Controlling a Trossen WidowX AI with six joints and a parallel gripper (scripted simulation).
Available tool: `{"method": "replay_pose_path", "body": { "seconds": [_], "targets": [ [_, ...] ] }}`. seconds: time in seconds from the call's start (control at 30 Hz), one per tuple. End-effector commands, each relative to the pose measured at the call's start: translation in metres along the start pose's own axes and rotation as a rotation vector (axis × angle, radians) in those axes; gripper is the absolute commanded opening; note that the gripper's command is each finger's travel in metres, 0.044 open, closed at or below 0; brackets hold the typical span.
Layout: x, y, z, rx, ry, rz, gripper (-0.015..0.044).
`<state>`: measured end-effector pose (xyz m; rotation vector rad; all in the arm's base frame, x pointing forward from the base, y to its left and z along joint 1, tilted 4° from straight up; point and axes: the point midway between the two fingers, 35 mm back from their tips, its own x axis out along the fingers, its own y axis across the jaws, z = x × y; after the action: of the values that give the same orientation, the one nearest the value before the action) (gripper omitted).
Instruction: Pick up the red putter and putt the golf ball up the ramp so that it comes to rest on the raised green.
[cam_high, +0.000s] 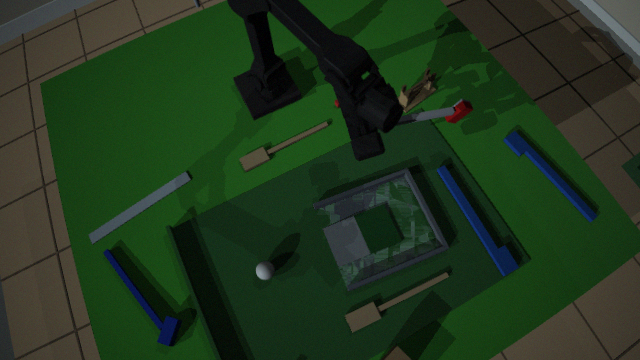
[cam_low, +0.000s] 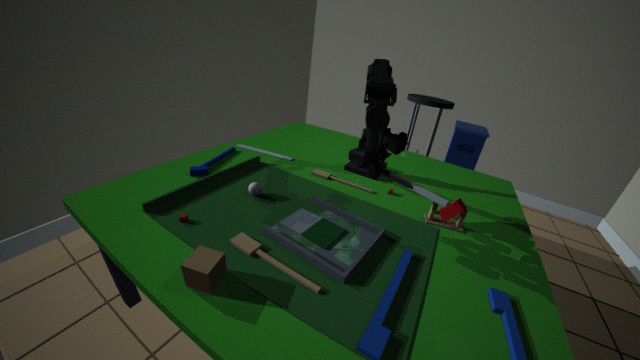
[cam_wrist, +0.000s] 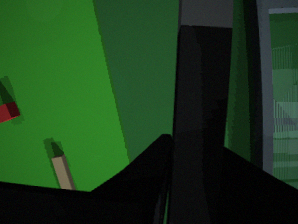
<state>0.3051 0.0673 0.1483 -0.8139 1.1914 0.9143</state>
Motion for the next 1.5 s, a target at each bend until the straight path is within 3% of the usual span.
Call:
{"method": "replay_pose_path", "body": {
  "seconds": [0.0, 0.73, 1.47],
  "targets": [
    [-0.006, -0.013, -0.014, 0.074, 0.005, -0.019, 0.0000],
    [-0.036, -0.063, -0.126, 0.524, 0.067, -0.089, 0.0000],
    [-0.070, -0.064, -0.248, 0.976, 0.124, -0.146, 0.0000]
  ]
}}
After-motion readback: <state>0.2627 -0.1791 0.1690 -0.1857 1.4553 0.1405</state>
